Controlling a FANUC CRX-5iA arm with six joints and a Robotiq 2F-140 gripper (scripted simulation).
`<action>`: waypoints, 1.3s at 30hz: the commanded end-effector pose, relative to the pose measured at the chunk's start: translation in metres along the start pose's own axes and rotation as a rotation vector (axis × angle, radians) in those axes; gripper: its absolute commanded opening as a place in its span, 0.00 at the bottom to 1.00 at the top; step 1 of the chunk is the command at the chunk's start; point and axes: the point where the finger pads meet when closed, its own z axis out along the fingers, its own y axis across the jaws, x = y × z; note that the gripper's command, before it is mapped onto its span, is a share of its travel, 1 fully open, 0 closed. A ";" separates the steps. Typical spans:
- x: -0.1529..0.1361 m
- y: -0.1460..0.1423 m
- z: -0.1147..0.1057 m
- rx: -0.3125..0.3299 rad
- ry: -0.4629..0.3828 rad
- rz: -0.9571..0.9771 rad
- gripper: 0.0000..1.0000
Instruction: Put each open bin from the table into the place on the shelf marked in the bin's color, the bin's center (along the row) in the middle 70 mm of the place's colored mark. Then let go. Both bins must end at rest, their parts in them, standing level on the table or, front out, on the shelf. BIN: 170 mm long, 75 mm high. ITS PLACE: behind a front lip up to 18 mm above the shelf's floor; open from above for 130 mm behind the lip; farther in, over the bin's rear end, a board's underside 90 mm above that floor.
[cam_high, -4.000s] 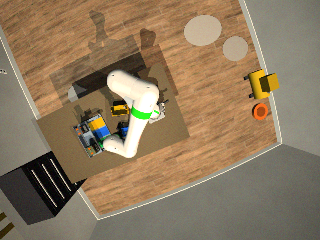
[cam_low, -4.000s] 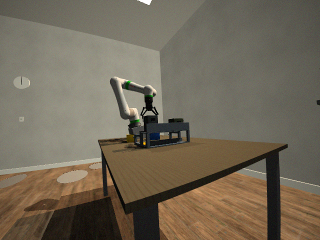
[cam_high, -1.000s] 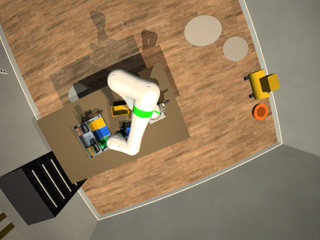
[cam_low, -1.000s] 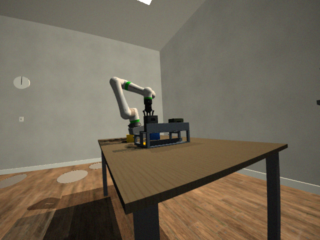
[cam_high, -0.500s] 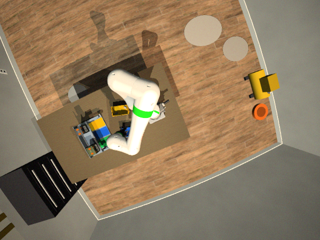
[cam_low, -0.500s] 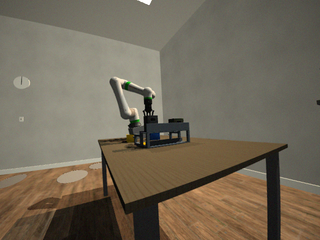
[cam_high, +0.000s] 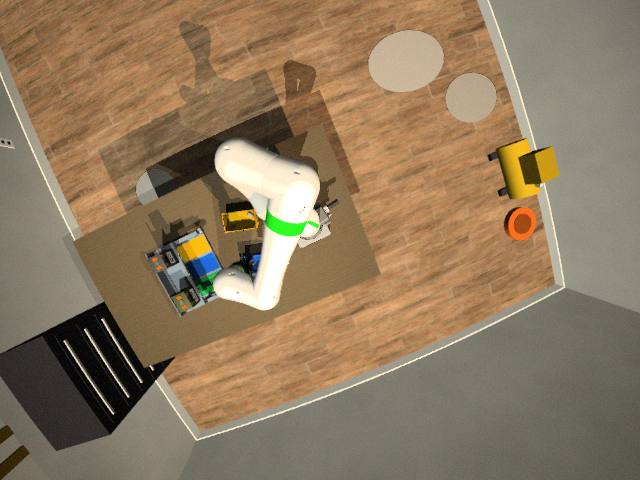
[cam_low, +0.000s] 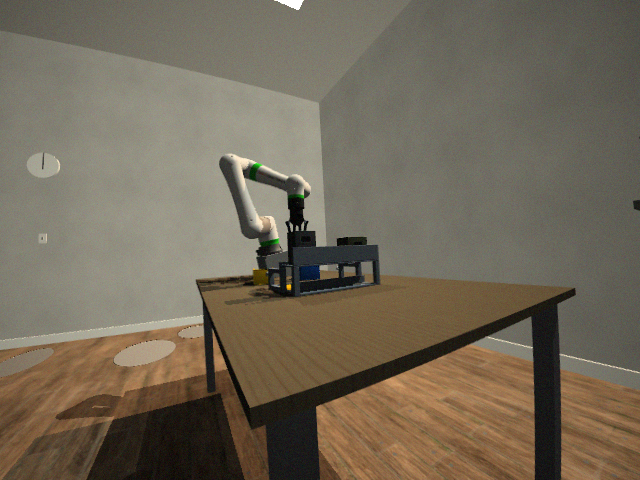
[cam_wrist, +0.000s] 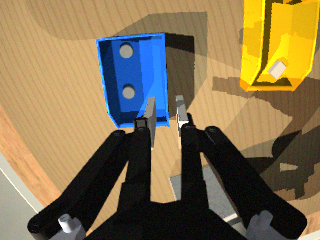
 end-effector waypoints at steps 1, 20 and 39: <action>0.000 0.000 0.001 0.000 0.000 0.000 0.15; 0.000 0.000 0.028 0.000 0.000 0.000 0.15; 0.000 0.000 0.059 0.000 0.000 0.000 0.15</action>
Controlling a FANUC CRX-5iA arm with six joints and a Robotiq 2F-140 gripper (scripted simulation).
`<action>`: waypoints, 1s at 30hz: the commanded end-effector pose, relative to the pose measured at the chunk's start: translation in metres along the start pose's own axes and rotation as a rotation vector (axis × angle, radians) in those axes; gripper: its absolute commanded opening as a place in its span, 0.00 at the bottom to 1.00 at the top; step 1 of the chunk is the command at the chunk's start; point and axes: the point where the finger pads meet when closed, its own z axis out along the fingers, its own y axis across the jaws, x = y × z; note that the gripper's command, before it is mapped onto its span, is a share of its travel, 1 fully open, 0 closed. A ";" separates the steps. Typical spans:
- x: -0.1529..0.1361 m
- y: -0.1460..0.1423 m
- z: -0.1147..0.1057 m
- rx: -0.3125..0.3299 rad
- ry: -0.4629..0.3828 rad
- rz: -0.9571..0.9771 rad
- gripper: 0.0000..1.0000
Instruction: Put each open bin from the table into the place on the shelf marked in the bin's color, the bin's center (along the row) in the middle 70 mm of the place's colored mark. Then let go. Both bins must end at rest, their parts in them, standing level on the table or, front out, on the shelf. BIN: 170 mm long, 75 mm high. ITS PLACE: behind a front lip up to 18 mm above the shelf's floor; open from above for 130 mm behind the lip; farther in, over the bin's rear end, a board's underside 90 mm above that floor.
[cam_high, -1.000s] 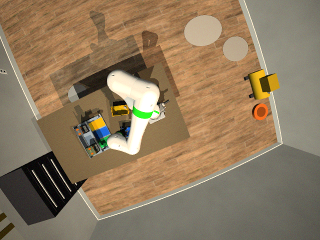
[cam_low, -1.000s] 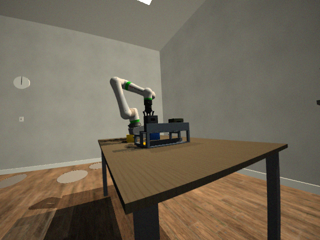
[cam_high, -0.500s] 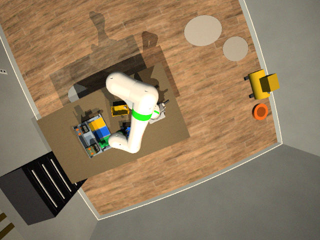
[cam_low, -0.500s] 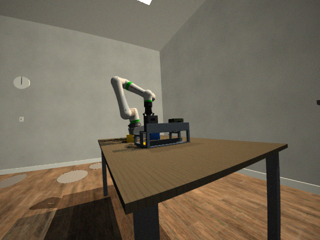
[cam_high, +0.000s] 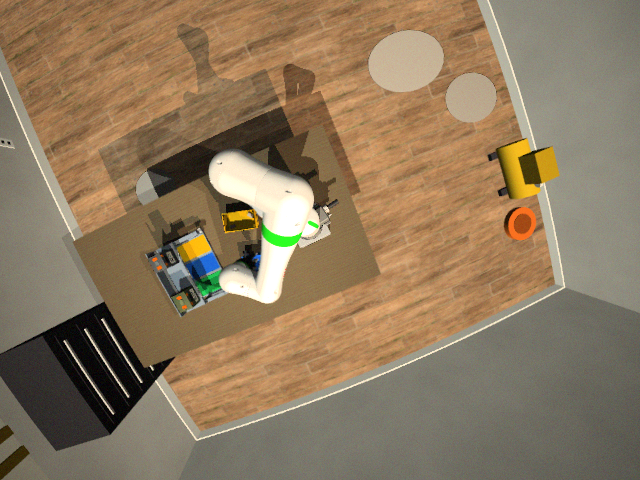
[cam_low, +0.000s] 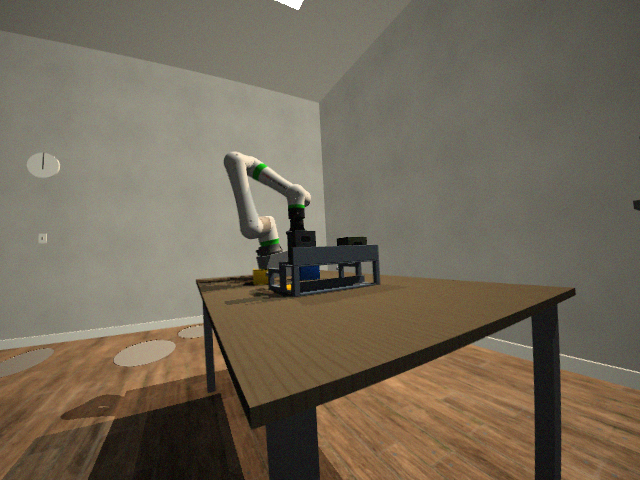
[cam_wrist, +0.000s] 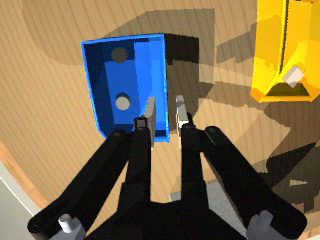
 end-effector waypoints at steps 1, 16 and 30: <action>0.000 0.000 0.005 0.000 0.000 0.000 0.15; 0.000 0.000 0.012 0.000 0.000 0.000 0.15; 0.000 0.000 0.012 0.000 0.000 0.000 0.15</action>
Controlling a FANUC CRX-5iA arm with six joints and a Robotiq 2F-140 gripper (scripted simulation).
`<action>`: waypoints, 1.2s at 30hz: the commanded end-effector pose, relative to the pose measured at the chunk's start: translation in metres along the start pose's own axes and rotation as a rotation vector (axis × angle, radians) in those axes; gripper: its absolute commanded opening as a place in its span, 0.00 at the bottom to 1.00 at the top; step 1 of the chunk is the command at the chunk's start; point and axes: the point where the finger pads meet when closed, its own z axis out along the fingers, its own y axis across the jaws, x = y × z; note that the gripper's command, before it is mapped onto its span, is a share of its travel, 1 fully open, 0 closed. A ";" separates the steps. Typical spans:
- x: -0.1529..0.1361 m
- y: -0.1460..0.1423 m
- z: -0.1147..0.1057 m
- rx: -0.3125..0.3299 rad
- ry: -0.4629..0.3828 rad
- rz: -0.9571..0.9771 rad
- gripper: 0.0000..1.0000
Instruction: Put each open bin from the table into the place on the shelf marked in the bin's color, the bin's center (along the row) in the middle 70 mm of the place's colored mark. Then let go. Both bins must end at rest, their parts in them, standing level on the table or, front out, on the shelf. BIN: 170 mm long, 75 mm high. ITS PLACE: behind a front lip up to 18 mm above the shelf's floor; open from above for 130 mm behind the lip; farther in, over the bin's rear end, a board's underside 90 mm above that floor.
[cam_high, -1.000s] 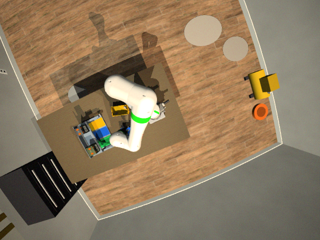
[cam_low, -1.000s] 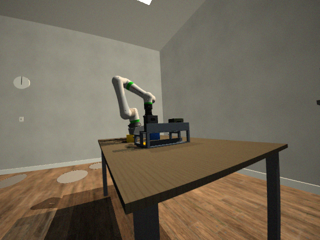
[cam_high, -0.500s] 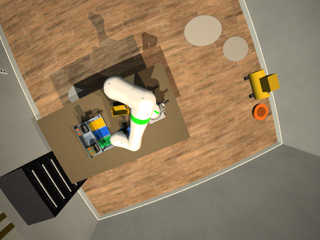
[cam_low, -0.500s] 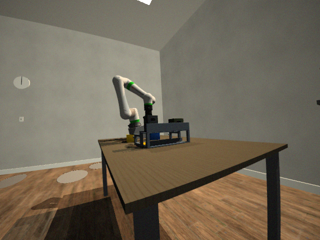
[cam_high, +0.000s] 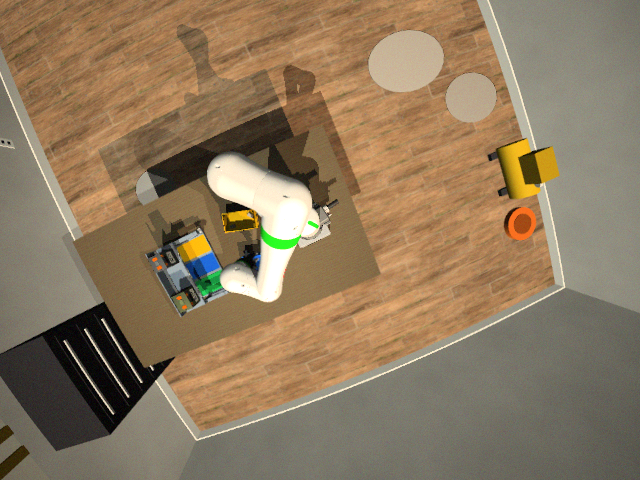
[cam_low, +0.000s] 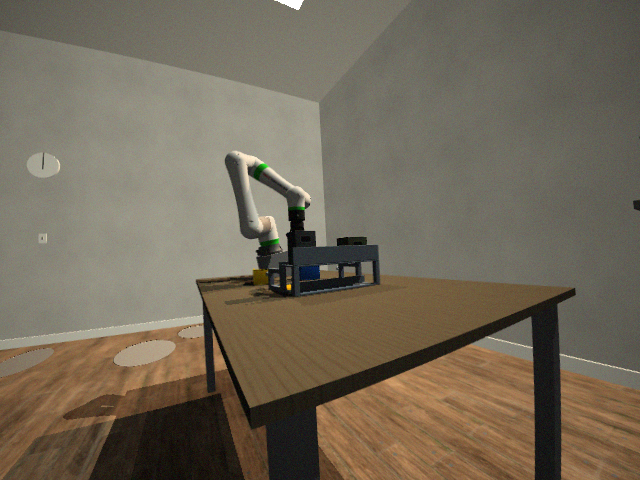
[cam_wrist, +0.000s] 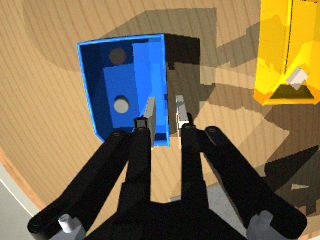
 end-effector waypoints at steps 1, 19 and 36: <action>0.000 0.000 0.000 0.000 0.000 0.000 0.15; 0.000 0.000 0.004 0.000 0.000 0.000 0.15; 0.000 0.000 0.021 0.000 0.000 0.000 0.15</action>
